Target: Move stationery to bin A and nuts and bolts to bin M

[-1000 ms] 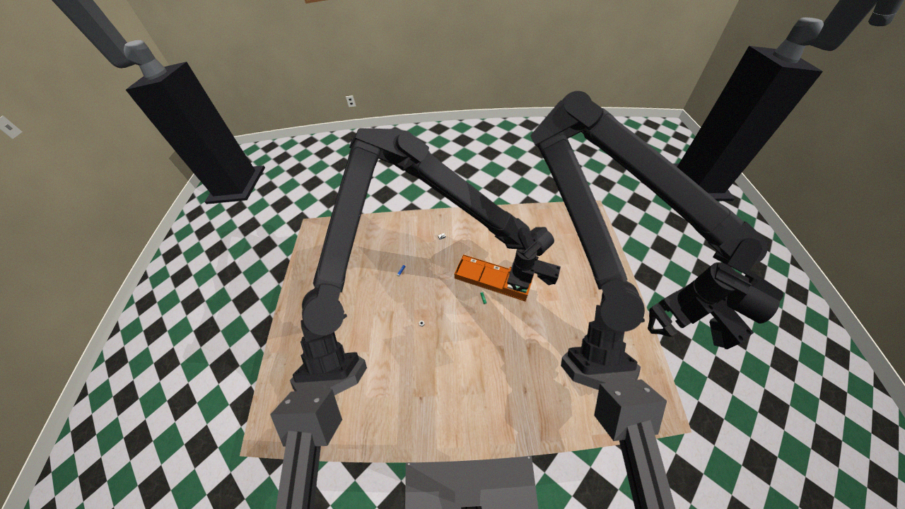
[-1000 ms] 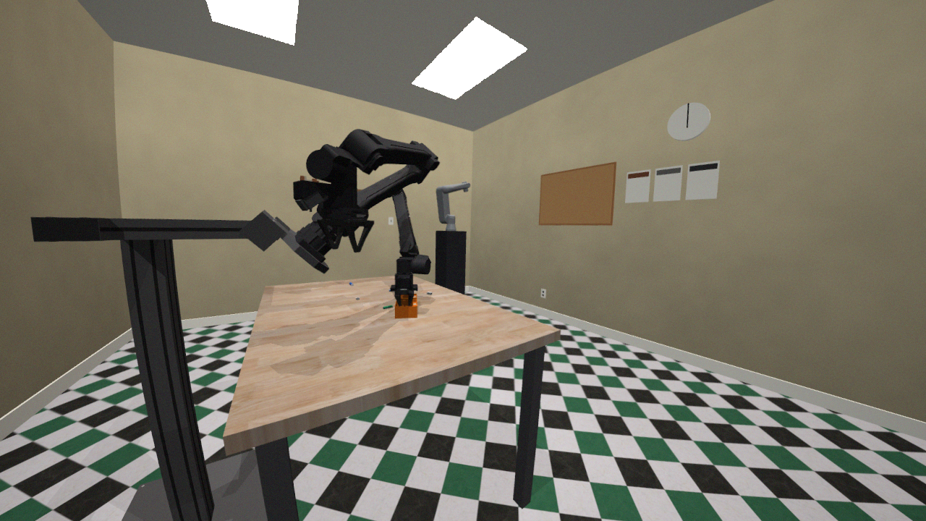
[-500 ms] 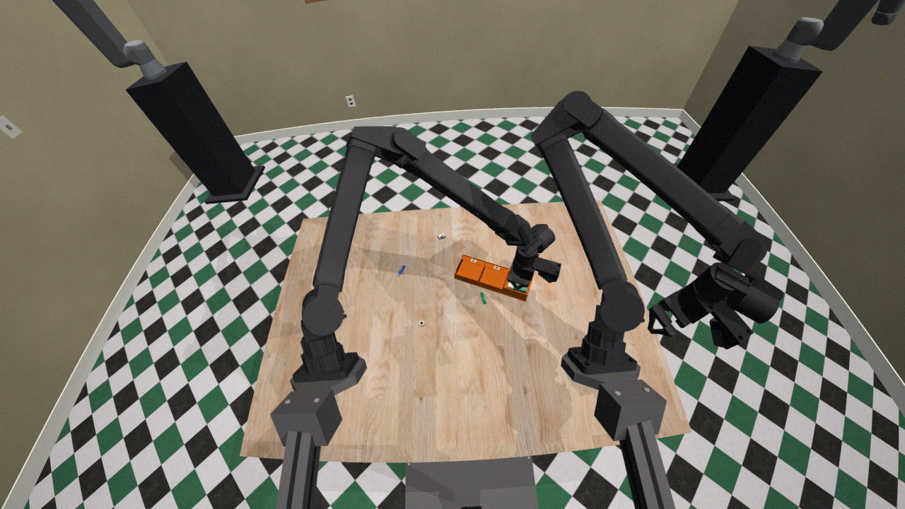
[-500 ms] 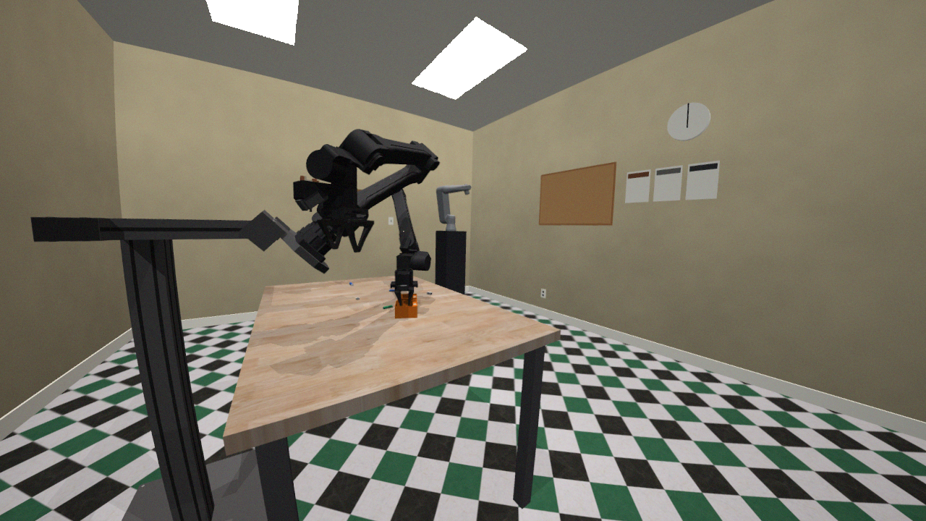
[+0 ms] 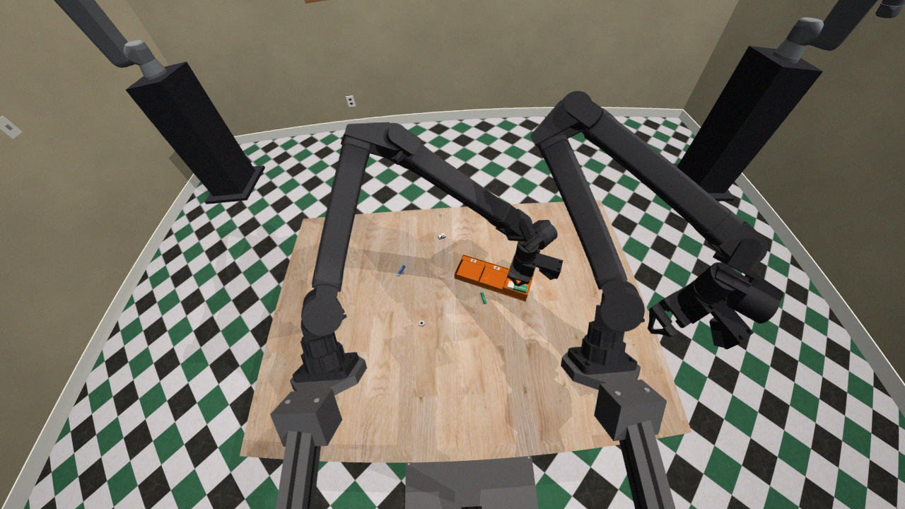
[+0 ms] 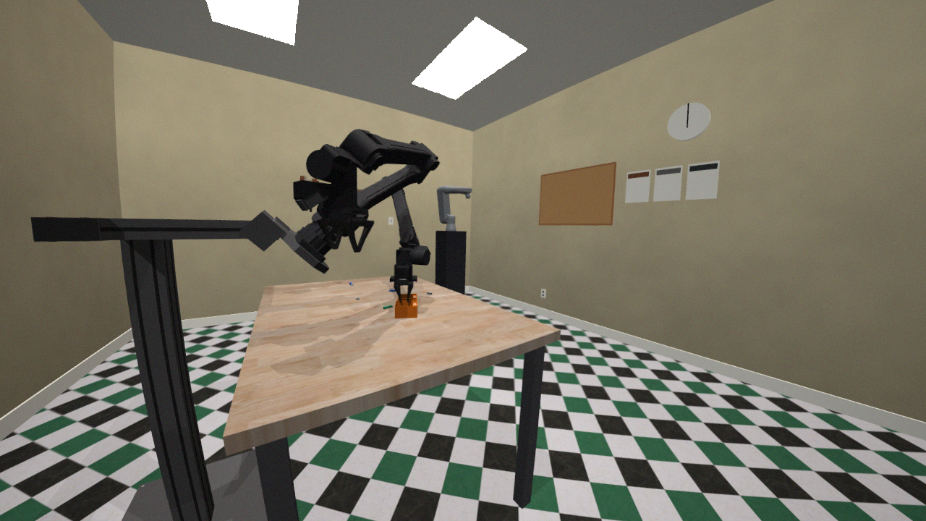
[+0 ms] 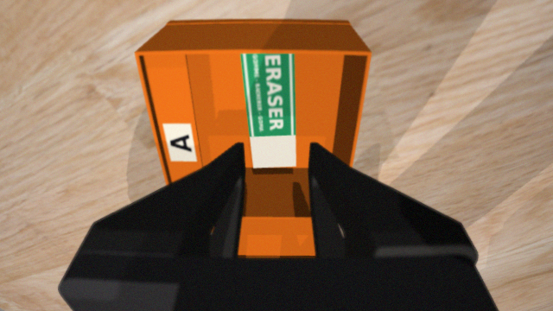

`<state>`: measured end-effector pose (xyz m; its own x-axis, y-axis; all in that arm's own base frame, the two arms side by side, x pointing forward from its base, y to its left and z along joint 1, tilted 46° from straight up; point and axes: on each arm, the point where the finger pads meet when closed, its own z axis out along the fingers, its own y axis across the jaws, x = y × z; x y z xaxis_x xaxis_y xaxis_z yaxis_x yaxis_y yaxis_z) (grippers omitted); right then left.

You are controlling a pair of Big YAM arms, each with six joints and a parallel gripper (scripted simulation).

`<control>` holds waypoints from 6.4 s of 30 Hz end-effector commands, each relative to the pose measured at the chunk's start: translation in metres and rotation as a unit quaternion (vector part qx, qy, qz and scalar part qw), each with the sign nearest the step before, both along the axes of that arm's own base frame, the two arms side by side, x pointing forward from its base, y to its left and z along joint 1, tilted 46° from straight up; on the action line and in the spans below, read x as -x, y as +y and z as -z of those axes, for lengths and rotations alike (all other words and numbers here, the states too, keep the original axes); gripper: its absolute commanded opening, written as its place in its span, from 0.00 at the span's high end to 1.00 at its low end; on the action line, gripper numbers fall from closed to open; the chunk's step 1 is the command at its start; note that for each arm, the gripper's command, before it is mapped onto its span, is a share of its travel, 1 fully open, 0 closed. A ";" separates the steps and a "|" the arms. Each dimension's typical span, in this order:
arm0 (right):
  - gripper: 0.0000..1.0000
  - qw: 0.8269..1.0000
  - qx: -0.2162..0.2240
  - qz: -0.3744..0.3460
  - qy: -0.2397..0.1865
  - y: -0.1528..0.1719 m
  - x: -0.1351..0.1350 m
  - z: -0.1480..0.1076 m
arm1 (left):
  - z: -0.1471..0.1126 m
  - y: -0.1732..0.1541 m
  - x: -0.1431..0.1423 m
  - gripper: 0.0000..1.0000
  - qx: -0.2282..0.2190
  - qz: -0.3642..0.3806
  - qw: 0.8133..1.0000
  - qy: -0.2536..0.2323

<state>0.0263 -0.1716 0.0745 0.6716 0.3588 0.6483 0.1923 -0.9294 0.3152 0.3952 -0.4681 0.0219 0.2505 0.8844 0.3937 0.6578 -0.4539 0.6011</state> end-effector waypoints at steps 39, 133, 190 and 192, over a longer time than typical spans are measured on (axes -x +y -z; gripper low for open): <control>0.00 1.000 0.003 0.011 0.004 -0.012 0.010 -0.008 | -0.130 0.129 -0.077 0.71 0.277 -0.261 0.924 -0.045; 0.00 1.000 0.003 0.011 0.004 -0.012 0.010 -0.008 | -0.185 0.230 -0.196 0.71 0.276 -0.262 0.924 -0.046; 0.00 1.000 0.003 0.011 0.004 -0.012 0.010 -0.008 | -0.161 0.225 -0.200 0.90 0.278 -0.261 0.923 -0.044; 0.00 1.000 0.003 0.011 0.004 -0.012 0.010 -0.008 | -0.160 0.225 -0.200 0.90 0.278 -0.261 0.923 -0.044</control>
